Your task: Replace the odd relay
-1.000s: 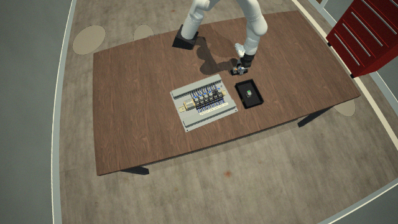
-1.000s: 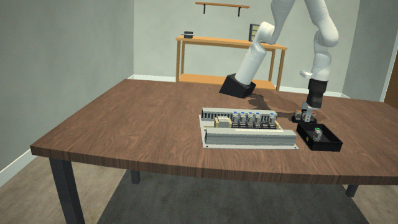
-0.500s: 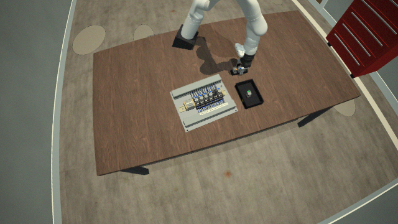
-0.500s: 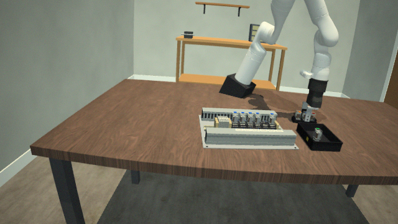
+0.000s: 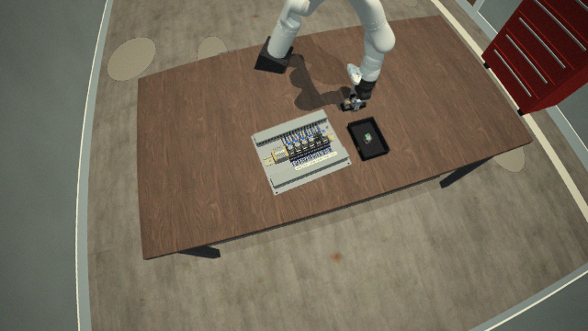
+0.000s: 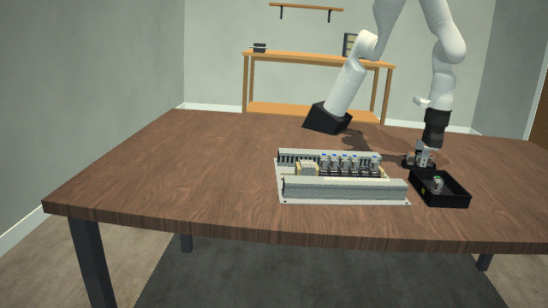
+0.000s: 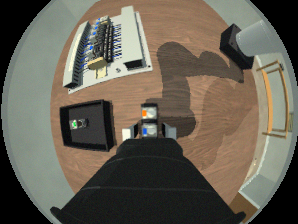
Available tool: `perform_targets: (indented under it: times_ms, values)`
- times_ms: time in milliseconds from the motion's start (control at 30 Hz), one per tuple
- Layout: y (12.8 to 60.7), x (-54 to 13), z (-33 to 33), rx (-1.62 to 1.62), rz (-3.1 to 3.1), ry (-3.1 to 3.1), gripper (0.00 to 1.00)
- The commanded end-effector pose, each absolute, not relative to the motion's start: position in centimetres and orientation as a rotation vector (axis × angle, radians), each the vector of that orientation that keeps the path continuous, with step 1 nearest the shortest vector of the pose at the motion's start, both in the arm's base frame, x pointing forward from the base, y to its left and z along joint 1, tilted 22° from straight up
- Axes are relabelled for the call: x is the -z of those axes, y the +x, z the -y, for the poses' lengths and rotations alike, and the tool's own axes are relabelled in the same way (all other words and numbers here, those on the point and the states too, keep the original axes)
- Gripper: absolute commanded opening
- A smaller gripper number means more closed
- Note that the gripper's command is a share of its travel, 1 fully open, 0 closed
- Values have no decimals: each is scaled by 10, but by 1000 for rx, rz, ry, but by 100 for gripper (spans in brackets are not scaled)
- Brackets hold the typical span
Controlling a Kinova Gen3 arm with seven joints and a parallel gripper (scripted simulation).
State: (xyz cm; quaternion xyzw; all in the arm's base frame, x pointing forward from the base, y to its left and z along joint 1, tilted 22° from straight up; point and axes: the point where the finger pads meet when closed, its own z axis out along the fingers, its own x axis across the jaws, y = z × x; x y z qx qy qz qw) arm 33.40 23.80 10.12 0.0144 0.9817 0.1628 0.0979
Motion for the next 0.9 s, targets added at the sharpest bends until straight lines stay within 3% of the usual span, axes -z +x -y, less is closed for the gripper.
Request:
perform_targets:
  times_ms: [0,400,433,867]
  values:
    - [334,-102,-238,-482,-2904,43,100]
    - [335,-102,-237,-482,-2904,44,100]
    - [335,-102,-238,-482,-2904,43,0]
    - [335,-102,-238,-482,-2904,43,0]
